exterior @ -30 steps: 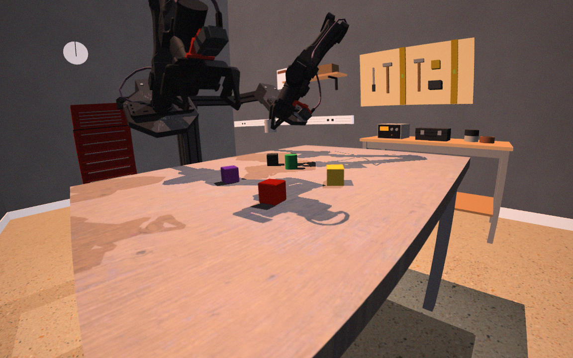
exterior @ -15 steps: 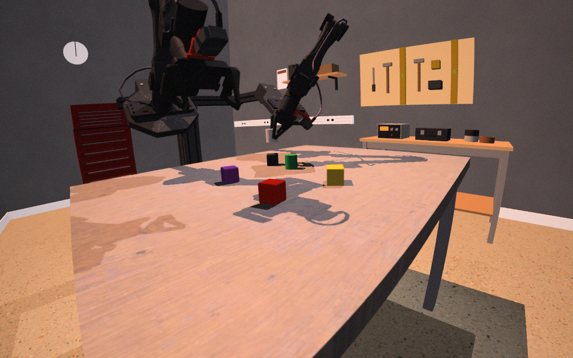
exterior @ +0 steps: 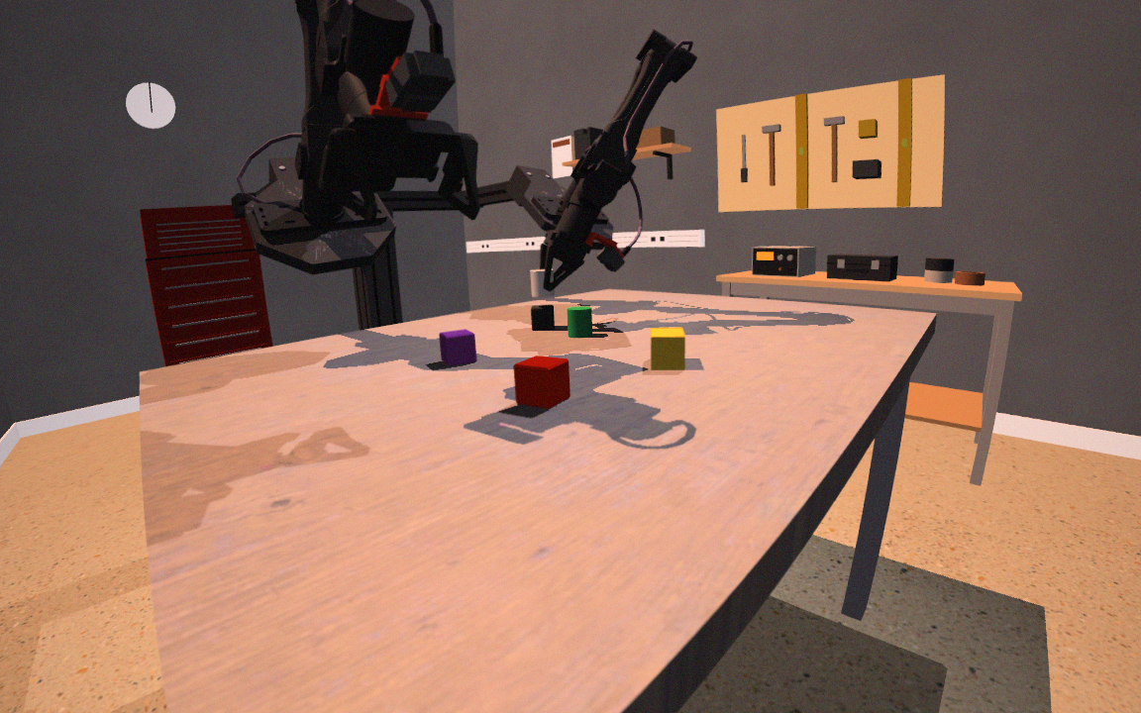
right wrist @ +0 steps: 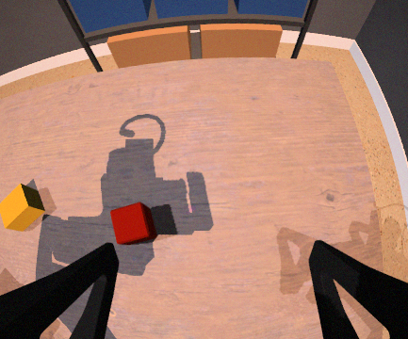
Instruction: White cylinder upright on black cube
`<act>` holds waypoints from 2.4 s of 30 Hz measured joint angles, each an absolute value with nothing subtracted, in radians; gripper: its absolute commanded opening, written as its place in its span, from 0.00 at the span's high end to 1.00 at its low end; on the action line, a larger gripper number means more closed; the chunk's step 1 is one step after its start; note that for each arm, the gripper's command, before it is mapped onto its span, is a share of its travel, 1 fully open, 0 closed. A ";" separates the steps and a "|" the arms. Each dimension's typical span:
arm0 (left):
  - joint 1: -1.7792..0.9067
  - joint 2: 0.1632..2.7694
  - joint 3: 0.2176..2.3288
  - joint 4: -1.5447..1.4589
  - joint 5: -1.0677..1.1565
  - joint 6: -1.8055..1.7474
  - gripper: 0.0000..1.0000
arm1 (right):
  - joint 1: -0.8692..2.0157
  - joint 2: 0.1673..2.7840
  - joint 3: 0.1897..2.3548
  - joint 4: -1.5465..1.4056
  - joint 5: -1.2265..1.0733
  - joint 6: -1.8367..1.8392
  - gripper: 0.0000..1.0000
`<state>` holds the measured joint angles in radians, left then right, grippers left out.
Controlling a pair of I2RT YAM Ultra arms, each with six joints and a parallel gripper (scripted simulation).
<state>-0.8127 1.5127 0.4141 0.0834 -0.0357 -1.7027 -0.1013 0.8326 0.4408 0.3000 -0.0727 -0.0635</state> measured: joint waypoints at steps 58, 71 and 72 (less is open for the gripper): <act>-0.758 1.516 0.414 0.091 0.001 -1.649 0.04 | -0.101 0.833 0.441 0.300 -0.073 -0.064 0.00; -0.772 1.200 0.392 -0.119 -0.007 -1.659 0.00 | -0.101 0.833 0.441 0.300 -0.073 -0.064 0.00; -0.772 1.184 0.392 -0.137 -0.007 -1.659 0.00 | -0.101 0.833 0.441 0.300 -0.073 -0.064 0.00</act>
